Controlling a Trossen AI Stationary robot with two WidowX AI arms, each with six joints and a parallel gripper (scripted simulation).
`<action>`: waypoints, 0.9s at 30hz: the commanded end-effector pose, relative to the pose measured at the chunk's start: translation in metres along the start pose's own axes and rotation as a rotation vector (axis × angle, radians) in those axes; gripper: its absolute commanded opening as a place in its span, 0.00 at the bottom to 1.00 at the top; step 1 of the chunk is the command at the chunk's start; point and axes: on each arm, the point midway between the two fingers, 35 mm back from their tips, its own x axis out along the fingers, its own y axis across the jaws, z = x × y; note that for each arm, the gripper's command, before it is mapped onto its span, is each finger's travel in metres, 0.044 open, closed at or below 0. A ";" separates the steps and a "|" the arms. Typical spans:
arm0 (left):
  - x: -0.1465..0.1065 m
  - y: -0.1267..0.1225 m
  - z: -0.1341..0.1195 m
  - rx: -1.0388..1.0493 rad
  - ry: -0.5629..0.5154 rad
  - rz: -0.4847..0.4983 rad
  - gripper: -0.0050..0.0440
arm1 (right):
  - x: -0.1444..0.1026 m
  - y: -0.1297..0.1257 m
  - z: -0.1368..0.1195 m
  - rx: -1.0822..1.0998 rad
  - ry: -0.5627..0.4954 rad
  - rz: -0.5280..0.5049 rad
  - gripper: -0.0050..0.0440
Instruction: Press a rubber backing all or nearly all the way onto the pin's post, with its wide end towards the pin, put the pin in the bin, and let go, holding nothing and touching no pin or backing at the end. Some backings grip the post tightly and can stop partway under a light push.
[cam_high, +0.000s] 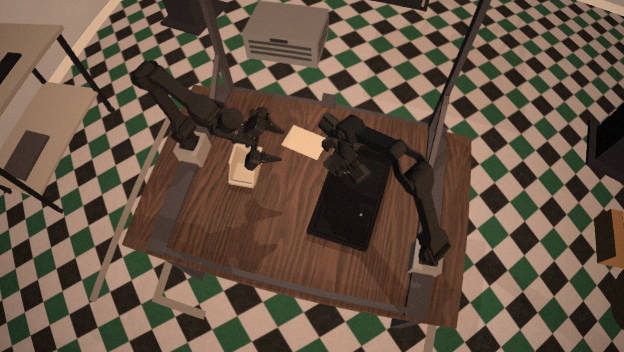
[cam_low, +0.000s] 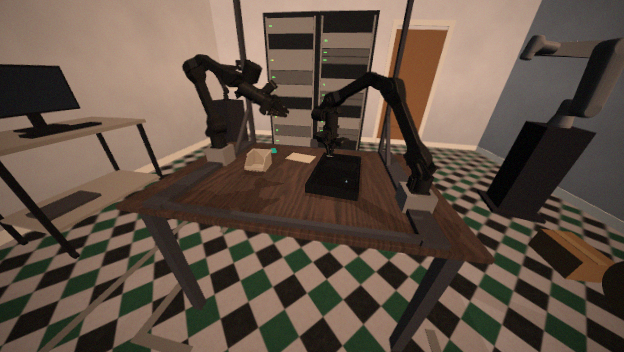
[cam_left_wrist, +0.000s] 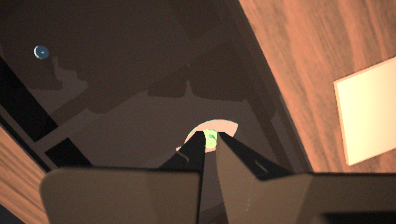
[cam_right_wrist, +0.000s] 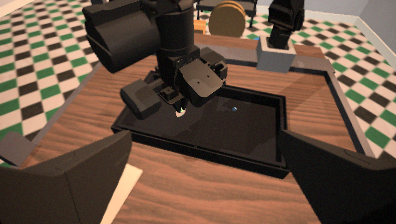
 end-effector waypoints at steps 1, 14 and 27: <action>-0.003 -0.005 0.012 0.000 -0.007 -0.012 0.00 | -0.009 -0.001 0.003 -0.005 -0.015 -0.018 1.00; 0.021 -0.028 0.142 0.014 -0.025 -0.084 0.00 | -0.089 0.011 -0.052 0.098 0.018 -0.216 1.00; 0.042 -0.006 0.195 -0.009 -0.013 -0.006 0.00 | -0.130 0.022 -0.120 0.216 0.042 -0.371 1.00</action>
